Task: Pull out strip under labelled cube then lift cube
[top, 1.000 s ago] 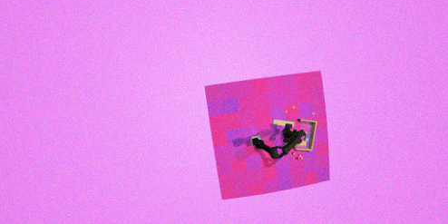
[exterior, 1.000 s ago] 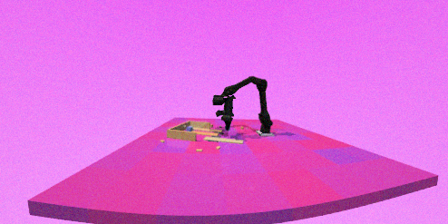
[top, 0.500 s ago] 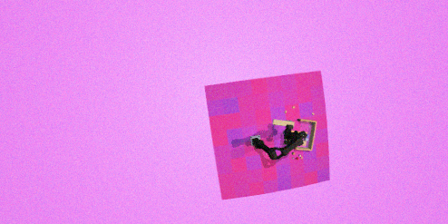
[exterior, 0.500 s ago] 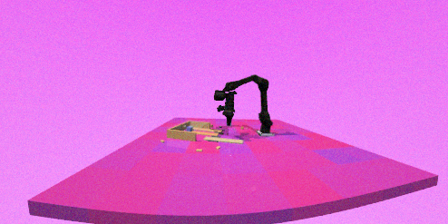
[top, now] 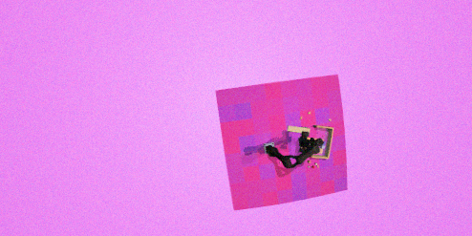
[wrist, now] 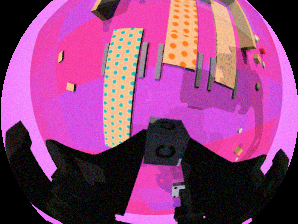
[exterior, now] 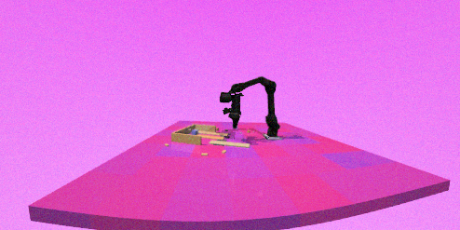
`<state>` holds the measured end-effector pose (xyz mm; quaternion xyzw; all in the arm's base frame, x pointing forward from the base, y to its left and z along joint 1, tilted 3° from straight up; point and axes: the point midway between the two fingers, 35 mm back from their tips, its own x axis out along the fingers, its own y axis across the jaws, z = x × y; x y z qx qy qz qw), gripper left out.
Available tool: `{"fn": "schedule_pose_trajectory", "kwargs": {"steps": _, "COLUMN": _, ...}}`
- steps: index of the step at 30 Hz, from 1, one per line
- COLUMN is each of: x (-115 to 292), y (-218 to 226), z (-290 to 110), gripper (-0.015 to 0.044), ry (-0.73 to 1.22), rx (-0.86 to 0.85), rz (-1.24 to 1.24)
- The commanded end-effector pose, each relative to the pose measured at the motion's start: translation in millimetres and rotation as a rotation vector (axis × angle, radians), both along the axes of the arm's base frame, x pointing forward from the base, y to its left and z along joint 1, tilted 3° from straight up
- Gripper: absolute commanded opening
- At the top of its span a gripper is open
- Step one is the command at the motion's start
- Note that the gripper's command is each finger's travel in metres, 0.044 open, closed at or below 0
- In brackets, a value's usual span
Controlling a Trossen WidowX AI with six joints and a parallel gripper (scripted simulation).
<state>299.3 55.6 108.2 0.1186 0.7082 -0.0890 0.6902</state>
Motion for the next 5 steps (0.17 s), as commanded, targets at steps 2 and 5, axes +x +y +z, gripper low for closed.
{"fn": "schedule_pose_trajectory", "kwargs": {"steps": 2, "x": 0.9, "y": -0.5, "z": 1.6, "gripper": 0.0000, "ry": -0.005, "rx": -0.003, "rz": 0.005}}
{"fn": "schedule_pose_trajectory", "kwargs": {"steps": 5, "x": 0.9, "y": -0.5, "z": 1.6, "gripper": 0.0000, "ry": -0.005, "rx": -0.003, "rz": 0.005}}
